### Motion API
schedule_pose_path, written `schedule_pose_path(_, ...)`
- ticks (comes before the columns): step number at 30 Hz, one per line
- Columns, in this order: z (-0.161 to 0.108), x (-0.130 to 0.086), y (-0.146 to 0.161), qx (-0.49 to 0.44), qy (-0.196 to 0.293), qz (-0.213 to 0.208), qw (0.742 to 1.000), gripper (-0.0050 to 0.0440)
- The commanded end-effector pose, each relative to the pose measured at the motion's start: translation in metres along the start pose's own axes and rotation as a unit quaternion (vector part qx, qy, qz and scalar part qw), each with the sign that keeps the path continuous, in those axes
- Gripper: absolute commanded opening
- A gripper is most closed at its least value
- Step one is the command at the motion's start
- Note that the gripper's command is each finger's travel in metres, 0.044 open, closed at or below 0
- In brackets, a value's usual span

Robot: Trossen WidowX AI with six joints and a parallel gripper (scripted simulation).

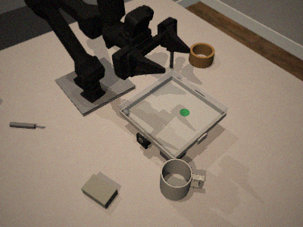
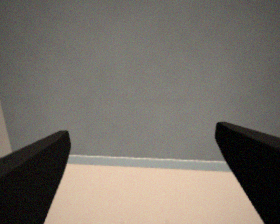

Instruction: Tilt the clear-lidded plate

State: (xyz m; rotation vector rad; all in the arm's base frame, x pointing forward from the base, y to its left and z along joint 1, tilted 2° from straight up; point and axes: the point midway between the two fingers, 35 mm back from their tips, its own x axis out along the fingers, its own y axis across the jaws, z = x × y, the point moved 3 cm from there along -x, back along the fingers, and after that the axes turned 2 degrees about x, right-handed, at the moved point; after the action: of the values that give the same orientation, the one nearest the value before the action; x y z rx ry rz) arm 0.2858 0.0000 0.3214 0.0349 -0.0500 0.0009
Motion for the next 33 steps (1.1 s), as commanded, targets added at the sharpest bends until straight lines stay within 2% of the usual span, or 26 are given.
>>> schedule_pose_path(1, 0.0, 0.0, 0.0, 0.0, 0.0, 0.0, 1.0, 0.04)
schedule_pose_path(2, 0.0, 0.0, 0.0, 0.0, 0.0, 0.0, 1.0, 0.04)
schedule_pose_path(3, -0.005, 0.007, 0.015, -0.018, 0.032, 0.025, 0.999, 0.03)
schedule_pose_path(4, -0.01, 0.013, 0.03, -0.038, 0.063, 0.052, 0.996, 0.03)
schedule_pose_path(6, -0.01, 0.013, 0.03, -0.038, 0.063, 0.052, 0.996, 0.03)
schedule_pose_path(8, -0.016, 0.018, 0.046, -0.059, 0.092, 0.079, 0.991, 0.03)
schedule_pose_path(9, -0.021, 0.021, 0.062, -0.081, 0.121, 0.107, 0.984, 0.03)
schedule_pose_path(11, -0.021, 0.021, 0.062, -0.081, 0.121, 0.107, 0.984, 0.03)
schedule_pose_path(12, -0.027, 0.023, 0.079, -0.104, 0.148, 0.137, 0.974, 0.03)
schedule_pose_path(13, -0.027, 0.023, 0.079, -0.104, 0.148, 0.137, 0.974, 0.03)
schedule_pose_path(14, -0.033, 0.023, 0.096, -0.128, 0.173, 0.166, 0.962, 0.03)
schedule_pose_path(16, -0.033, 0.023, 0.096, -0.128, 0.173, 0.166, 0.962, 0.03)
schedule_pose_path(17, -0.039, 0.022, 0.113, -0.153, 0.197, 0.197, 0.948, 0.03)
schedule_pose_path(19, -0.039, 0.022, 0.113, -0.153, 0.197, 0.197, 0.948, 0.03)
schedule_pose_path(20, -0.045, 0.019, 0.13, -0.179, 0.22, 0.227, 0.932, 0.03)
schedule_pose_path(21, -0.045, 0.019, 0.13, -0.179, 0.22, 0.227, 0.932, 0.03)
schedule_pose_path(22, -0.05, 0.015, 0.147, -0.205, 0.241, 0.258, 0.913, 0.03)
schedule_pose_path(24, -0.05, 0.015, 0.147, -0.205, 0.241, 0.258, 0.913, 0.03)
schedule_pose_path(25, -0.056, 0.01, 0.163, -0.232, 0.26, 0.288, 0.892, 0.03)
schedule_pose_path(26, -0.056, 0.01, 0.163, -0.232, 0.26, 0.288, 0.892, 0.03)
schedule_pose_path(27, -0.062, 0.003, 0.179, -0.259, 0.277, 0.319, 0.869, 0.03)
schedule_pose_path(29, -0.062, 0.003, 0.179, -0.259, 0.277, 0.319, 0.869, 0.03)
schedule_pose_path(30, -0.067, -0.005, 0.195, -0.286, 0.292, 0.349, 0.843, 0.03)
schedule_pose_path(31, -0.067, -0.005, 0.195, -0.286, 0.292, 0.349, 0.843, 0.03)
schedule_pose_path(32, -0.072, -0.014, 0.21, -0.314, 0.306, 0.379, 0.815, 0.03)
schedule_pose_path(33, -0.072, -0.014, 0.21, -0.314, 0.306, 0.379, 0.815, 0.03)
